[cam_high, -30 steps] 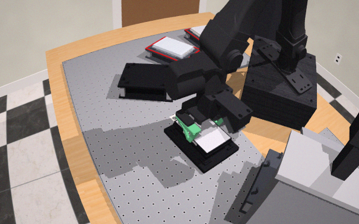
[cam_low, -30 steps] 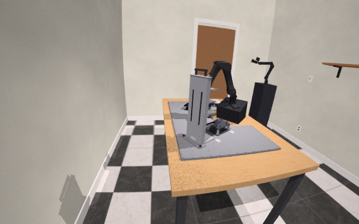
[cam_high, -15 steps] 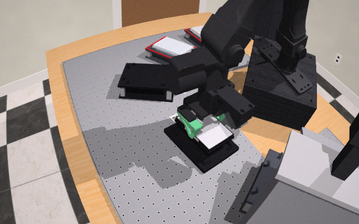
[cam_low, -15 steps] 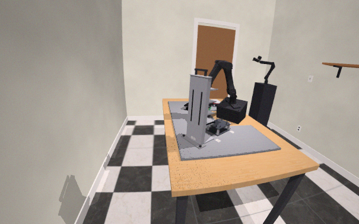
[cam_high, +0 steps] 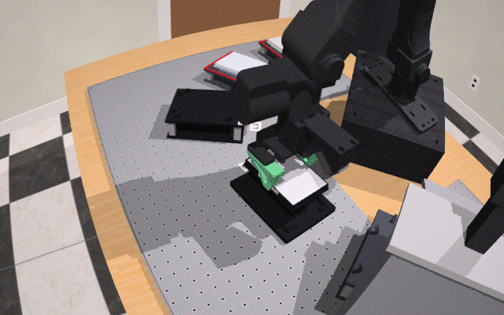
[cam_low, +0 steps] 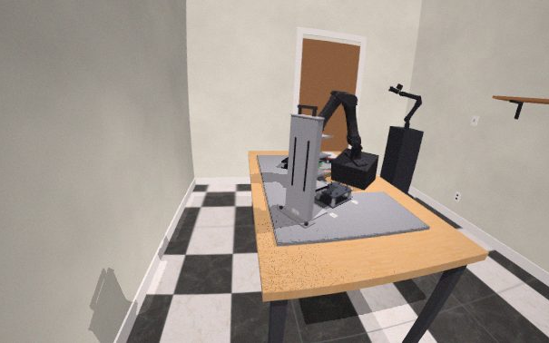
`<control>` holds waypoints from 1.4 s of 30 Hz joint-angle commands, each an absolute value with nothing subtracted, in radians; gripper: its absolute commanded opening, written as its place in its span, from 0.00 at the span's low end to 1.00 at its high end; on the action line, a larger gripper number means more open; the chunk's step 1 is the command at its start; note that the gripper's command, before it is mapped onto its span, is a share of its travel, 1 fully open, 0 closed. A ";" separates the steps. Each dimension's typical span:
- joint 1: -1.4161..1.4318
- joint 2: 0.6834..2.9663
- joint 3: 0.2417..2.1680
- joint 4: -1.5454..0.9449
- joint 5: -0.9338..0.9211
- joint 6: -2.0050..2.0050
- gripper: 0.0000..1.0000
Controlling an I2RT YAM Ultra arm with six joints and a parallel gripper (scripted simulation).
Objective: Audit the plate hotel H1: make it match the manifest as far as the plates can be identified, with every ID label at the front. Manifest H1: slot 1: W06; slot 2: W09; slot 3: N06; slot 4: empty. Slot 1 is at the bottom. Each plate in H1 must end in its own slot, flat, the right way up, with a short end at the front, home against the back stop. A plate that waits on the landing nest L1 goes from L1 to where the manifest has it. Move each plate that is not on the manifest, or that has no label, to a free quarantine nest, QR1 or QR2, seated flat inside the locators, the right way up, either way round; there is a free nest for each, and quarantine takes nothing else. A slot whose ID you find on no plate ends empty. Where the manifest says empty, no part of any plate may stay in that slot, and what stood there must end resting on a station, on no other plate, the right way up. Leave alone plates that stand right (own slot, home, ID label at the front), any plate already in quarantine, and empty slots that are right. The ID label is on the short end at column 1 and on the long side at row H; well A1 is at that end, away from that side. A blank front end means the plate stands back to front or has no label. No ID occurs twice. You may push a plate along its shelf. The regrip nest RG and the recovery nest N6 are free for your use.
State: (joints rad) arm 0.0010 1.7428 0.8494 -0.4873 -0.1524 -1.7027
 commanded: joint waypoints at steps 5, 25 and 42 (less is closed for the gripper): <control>-0.012 1.696 0.884 -0.542 -0.166 -1.713 0.86; -0.028 1.626 0.915 -0.645 -0.168 -1.727 0.86; -0.054 1.536 0.996 -0.820 -0.173 -1.752 0.86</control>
State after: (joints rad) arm -0.0410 1.5719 0.9543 -0.7559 -0.1562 -1.7409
